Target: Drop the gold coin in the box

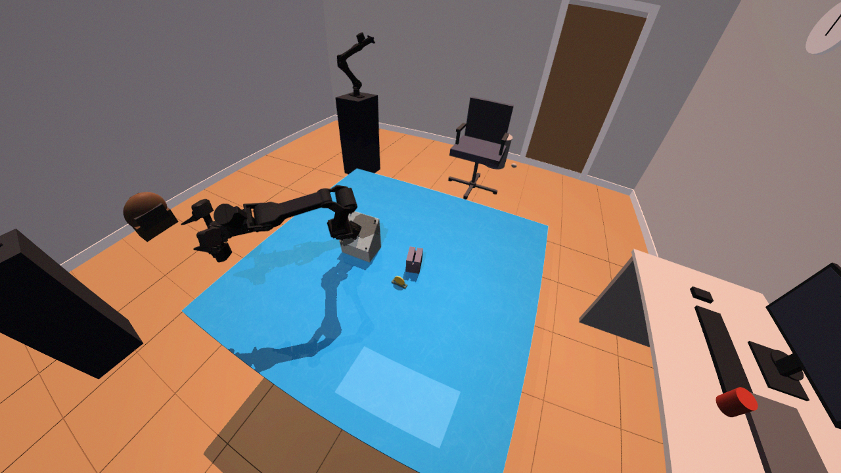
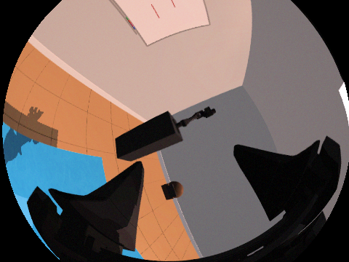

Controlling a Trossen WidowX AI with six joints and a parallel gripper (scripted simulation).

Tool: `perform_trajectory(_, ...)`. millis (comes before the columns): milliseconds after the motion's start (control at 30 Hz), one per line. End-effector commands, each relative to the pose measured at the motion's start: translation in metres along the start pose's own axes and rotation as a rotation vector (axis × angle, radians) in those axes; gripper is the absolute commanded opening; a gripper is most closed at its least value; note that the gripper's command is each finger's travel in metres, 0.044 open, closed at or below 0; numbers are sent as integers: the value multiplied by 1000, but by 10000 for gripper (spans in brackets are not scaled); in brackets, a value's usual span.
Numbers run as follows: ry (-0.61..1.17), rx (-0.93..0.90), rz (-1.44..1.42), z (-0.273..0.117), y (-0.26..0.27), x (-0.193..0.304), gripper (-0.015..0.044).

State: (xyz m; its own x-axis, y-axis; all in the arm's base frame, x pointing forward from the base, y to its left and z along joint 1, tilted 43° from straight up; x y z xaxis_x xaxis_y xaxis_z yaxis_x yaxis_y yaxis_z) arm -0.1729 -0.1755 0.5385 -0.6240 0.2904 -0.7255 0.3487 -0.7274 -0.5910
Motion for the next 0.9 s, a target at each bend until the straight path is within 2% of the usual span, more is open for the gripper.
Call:
perform_trajectory(0, 0, -8, 5, 1, 2, 0, 374)
perform_trajectory(267, 33, -354, 174, 6, 113, -10, 164)
perform_trajectory(533, 98, -716, 229, -36, 231, -30, 161)
perform_trajectory(867, 160, -1102, 139, -146, 340, -54, 161)
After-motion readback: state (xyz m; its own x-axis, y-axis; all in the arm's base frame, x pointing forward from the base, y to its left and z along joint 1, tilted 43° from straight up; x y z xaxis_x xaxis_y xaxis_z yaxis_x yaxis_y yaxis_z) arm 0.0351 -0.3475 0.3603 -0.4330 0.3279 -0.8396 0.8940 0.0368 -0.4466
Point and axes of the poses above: the point midway between the two fingers, 35 mm back from their tips, its own z axis out along the fingers, its own y axis across the jaws, x = y × z, the point moved 1 cm from there along -z, back along the fingers, and after that the axes turned 3 degrees about -z, right-handed, at the moved point
